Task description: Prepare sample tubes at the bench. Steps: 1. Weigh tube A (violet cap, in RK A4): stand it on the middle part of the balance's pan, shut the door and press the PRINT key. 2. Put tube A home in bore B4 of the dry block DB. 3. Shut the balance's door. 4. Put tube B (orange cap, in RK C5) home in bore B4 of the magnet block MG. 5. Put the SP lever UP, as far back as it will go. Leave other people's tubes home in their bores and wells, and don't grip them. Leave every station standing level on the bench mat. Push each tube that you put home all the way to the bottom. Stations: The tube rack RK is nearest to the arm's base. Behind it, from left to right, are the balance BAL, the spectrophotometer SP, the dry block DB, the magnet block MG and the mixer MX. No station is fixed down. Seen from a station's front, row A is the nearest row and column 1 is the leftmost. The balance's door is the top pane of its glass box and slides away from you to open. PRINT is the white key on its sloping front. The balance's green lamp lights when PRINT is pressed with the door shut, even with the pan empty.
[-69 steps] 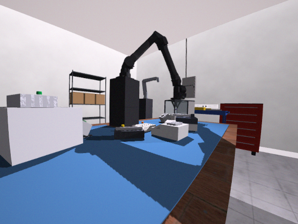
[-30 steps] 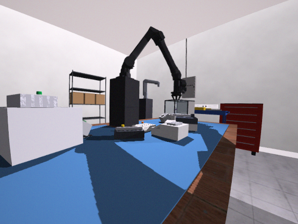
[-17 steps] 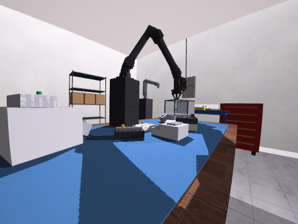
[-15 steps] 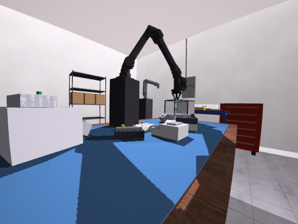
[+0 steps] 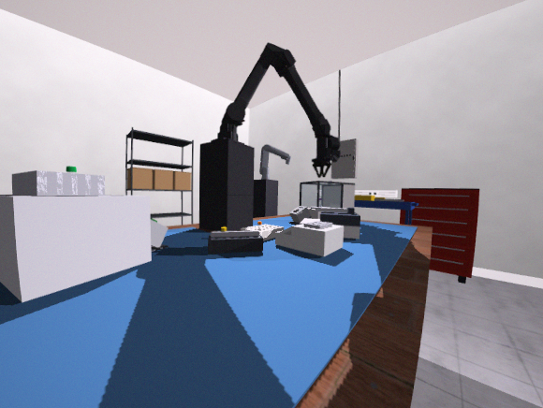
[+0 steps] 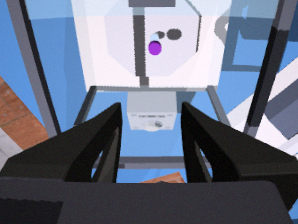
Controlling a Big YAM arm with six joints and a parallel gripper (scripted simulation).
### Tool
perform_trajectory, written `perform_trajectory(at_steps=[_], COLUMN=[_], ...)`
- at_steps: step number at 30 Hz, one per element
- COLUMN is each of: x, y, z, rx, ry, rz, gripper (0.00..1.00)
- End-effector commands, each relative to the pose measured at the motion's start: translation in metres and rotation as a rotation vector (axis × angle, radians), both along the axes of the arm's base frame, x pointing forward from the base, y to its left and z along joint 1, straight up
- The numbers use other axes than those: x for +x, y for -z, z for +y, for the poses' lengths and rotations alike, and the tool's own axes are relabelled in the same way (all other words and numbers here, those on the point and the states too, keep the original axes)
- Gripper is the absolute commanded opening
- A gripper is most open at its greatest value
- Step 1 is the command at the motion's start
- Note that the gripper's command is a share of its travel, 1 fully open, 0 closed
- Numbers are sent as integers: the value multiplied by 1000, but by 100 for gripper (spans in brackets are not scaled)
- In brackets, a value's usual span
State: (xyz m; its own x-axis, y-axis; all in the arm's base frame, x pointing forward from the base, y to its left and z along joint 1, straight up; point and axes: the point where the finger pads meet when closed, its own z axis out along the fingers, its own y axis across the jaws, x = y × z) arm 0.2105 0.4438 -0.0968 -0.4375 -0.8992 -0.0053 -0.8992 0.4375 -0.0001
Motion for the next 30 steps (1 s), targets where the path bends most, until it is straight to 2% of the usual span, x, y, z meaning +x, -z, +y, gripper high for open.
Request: perform_trajectory(at_steps=[1,18,19,30], x=[-1,6,4,4], y=[-15,-48,-36,-36], z=[0,14,9,9], rx=[8,36,21,21], ry=[-10,-10,-2,-2], rz=[-4,-18,-10,-10], gripper=[36,36,36,36])
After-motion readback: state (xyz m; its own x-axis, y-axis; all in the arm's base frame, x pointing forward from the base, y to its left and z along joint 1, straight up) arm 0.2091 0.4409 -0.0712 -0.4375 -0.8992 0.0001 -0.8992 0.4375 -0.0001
